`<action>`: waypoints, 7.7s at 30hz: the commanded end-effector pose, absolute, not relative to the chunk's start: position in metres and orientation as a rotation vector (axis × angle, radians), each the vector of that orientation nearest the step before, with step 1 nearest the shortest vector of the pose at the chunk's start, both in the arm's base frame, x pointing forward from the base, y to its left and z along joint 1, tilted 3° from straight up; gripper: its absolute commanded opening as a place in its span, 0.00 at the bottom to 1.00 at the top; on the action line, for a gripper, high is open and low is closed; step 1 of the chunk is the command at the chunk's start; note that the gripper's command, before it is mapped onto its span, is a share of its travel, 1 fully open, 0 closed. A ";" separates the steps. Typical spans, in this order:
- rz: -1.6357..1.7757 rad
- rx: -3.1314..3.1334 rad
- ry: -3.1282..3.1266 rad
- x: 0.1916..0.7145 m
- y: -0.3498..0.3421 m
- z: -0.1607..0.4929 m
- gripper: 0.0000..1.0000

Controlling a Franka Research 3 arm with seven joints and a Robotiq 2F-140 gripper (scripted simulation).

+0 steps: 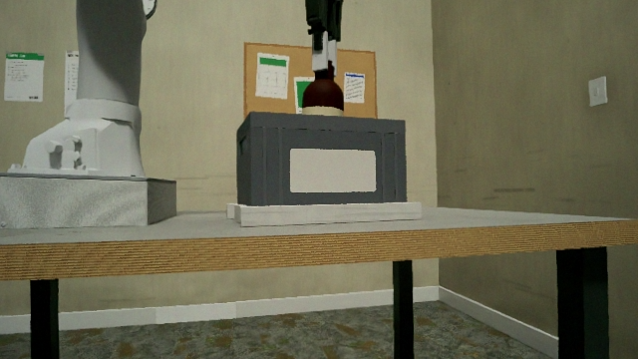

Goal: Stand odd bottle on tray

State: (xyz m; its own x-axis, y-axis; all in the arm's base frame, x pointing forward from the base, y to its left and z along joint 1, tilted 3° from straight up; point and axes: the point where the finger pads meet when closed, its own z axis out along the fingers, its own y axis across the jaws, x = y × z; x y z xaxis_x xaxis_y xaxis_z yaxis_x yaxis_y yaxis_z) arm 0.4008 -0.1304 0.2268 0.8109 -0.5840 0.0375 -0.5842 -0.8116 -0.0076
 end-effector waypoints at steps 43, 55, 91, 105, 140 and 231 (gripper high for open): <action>0.069 2.985 -0.970 0.402 -0.131 0.231 0.10; 0.069 2.985 -0.970 0.402 -0.130 0.234 0.10; 0.069 2.985 -0.970 0.401 -0.129 0.265 0.10; 0.069 2.985 -0.970 0.401 -0.129 0.271 0.10; 0.069 2.985 -0.970 0.401 -0.129 0.271 0.10; 0.069 2.985 -0.970 0.400 -0.127 0.290 0.10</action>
State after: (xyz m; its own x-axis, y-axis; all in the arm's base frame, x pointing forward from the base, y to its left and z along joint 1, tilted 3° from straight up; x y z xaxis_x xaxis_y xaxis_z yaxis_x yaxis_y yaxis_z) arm 0.3983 -0.1285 0.2860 0.8103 -0.5848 0.0385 -0.5850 -0.8110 -0.0051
